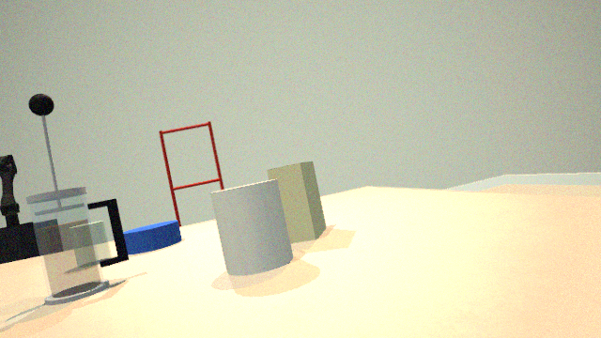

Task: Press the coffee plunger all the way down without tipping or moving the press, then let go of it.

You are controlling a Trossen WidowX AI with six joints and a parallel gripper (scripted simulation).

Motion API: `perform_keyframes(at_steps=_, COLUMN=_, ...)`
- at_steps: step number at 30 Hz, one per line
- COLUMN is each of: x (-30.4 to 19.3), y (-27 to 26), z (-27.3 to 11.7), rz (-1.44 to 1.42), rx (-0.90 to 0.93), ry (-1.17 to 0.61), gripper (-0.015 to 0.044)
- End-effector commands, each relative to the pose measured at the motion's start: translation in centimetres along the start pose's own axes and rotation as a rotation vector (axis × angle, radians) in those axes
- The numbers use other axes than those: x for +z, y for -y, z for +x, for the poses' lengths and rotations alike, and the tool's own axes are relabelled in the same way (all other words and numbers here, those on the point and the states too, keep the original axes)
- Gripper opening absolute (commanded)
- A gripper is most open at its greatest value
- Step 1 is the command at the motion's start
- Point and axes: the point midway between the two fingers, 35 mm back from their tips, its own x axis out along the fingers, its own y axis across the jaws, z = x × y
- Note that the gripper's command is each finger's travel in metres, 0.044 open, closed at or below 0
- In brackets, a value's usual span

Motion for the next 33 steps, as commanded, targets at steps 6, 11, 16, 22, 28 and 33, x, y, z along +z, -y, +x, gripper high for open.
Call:
perform_keyframes(at_steps=6, x=1.6, y=1.3, z=-0.2, rz=0.198, rx=0.09, ry=0.122, gripper=0.044)
perform_keyframes(at_steps=11, x=2.6, y=4.0, z=0.7, rz=0.519, rx=0.175, ry=0.246, gripper=0.044)
perform_keyframes(at_steps=16, x=1.4, y=6.6, z=3.1, rz=0.843, rx=0.209, ry=0.281, gripper=0.044)
perform_keyframes(at_steps=22, x=-2.4, y=7.0, z=7.4, rz=1.185, rx=0.201, ry=0.193, gripper=0.044)
perform_keyframes(at_steps=28, x=-8.4, y=4.2, z=11.9, rz=1.444, rx=0.113, ry=-0.013, gripper=0.044)
perform_keyframes(at_steps=33, x=-12.5, y=0.4, z=13.6, rz=1.493, rx=0.045, ry=-0.19, gripper=0.044)
